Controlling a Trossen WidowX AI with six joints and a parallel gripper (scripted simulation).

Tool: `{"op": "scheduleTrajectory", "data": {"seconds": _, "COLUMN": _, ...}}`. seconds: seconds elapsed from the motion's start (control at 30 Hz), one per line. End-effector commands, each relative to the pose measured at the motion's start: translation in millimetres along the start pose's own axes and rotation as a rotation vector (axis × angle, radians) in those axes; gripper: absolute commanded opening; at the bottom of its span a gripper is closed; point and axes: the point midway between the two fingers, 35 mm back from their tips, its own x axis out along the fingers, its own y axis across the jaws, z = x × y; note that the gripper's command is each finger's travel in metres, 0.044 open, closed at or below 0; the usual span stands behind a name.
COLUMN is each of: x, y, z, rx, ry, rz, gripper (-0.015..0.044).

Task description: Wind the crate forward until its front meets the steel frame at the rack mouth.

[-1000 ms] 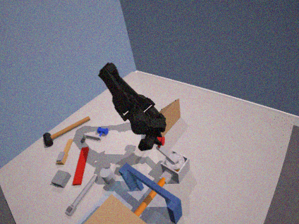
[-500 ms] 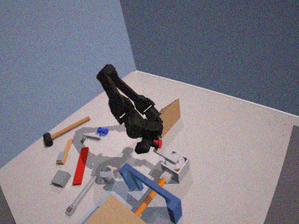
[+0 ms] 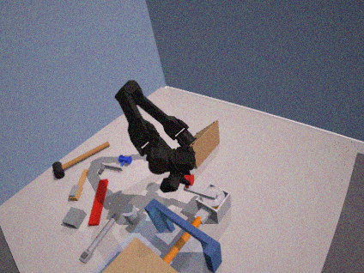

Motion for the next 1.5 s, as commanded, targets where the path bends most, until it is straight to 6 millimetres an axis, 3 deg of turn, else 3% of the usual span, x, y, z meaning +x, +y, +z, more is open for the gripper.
{"op": "scheduleTrajectory", "data": {"seconds": 0.0, "x": 1.9, "y": -9.7, "z": -2.9, "rx": 0.003, "ry": 0.012, "rz": -0.008, "gripper": 0.0000}}
{"op": "scheduleTrajectory", "data": {"seconds": 1.47, "x": 6.0, "y": -62.4, "z": 7.4, "rx": 0.004, "ry": 0.011, "rz": -0.011, "gripper": 0.0000}}
